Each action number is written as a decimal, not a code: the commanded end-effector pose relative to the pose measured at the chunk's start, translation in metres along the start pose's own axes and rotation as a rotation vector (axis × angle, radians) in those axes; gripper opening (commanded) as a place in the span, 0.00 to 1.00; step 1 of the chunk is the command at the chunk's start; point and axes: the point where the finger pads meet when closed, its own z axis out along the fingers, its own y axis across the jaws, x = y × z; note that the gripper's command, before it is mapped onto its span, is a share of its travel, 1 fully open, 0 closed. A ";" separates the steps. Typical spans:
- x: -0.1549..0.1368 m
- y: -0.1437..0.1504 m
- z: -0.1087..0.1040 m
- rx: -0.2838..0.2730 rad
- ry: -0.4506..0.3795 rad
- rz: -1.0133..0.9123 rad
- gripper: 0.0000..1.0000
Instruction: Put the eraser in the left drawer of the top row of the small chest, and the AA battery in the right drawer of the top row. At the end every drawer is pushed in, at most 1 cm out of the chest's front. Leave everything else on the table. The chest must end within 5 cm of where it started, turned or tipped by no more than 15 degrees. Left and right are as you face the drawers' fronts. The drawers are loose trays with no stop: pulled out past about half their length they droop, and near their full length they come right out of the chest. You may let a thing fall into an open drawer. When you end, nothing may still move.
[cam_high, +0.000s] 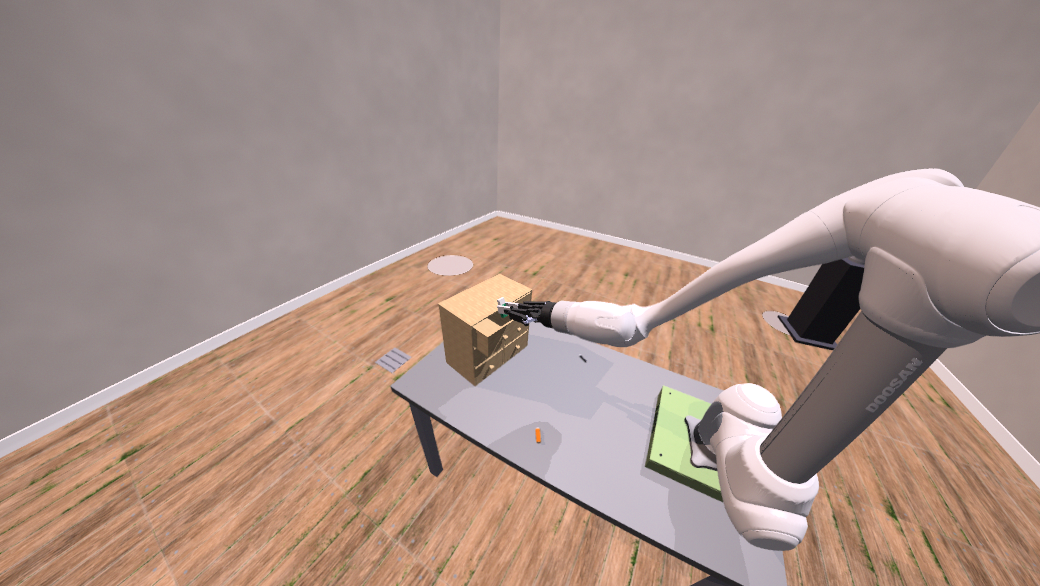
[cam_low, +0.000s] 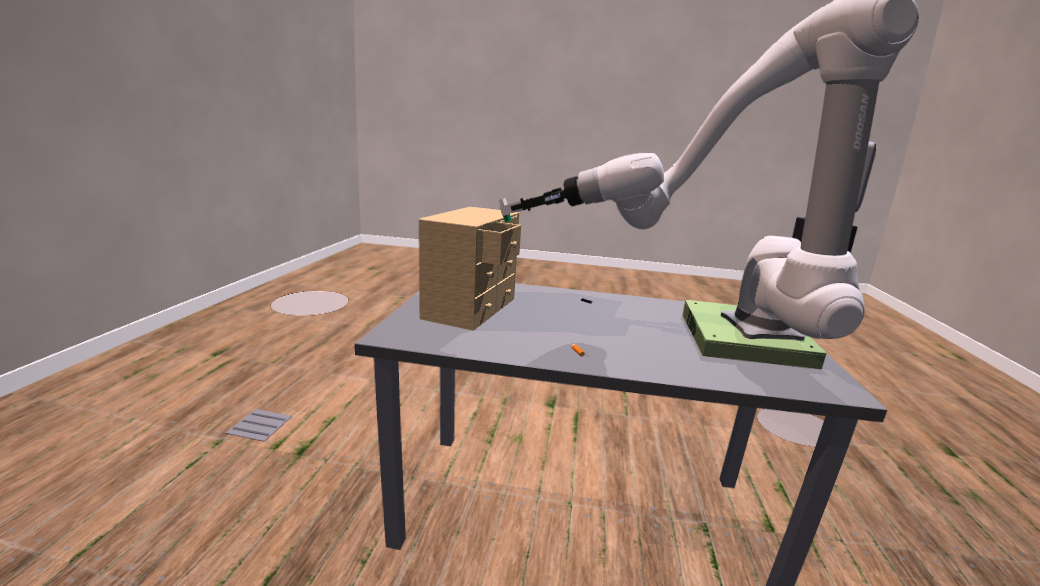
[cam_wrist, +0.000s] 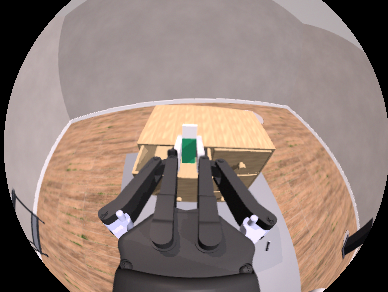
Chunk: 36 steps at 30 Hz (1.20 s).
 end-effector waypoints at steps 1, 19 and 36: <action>0.000 0.000 0.001 0.000 0.000 0.000 0.11; 0.001 0.000 0.002 0.000 0.000 0.000 0.11; 0.001 0.000 0.002 0.000 0.000 0.000 0.21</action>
